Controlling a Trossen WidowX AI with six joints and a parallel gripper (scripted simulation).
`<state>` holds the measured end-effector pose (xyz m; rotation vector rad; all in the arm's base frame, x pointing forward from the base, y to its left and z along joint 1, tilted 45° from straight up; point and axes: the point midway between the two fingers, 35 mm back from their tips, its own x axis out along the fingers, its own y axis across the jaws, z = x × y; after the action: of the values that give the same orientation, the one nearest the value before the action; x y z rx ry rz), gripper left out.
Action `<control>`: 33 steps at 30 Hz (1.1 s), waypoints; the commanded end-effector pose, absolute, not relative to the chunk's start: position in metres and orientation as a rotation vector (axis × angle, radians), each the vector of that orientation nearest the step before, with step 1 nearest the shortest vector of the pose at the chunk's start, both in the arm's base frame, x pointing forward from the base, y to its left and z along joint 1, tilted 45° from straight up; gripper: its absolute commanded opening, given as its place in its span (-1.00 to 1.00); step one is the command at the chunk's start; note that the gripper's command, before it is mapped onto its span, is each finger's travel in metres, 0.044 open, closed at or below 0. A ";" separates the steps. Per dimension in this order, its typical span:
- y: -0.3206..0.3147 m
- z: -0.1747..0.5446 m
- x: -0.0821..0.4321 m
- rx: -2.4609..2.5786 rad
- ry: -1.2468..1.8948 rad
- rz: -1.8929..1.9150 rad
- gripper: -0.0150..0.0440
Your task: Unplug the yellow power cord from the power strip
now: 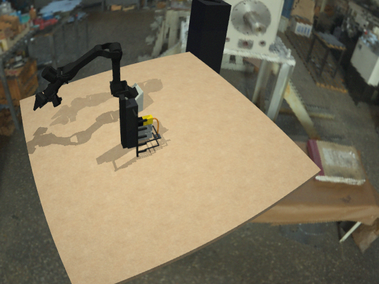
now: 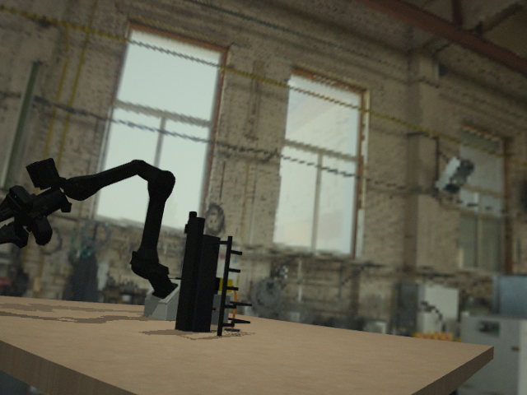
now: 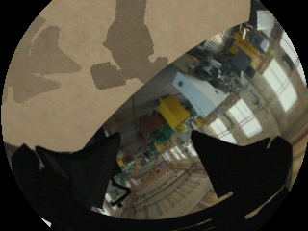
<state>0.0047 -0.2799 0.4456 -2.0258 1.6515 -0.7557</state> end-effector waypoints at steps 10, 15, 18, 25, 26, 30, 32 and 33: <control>-0.292 0.432 0.046 -1.930 1.390 -0.757 0.05; -0.295 0.422 0.081 -1.839 1.207 -0.732 0.05; -0.295 0.415 0.103 -1.778 1.107 -0.708 0.05; -0.287 0.397 0.159 -1.612 0.893 -0.623 0.05; -0.285 0.394 0.168 -1.586 0.865 -0.608 0.05; -0.273 0.383 0.201 -1.480 0.765 -0.544 0.05; -0.266 0.377 0.217 -1.426 0.721 -0.509 0.05; -0.261 0.374 0.225 -1.398 0.700 -0.490 0.05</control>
<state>0.2053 -0.2694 0.3805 -1.4698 0.7496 -0.5312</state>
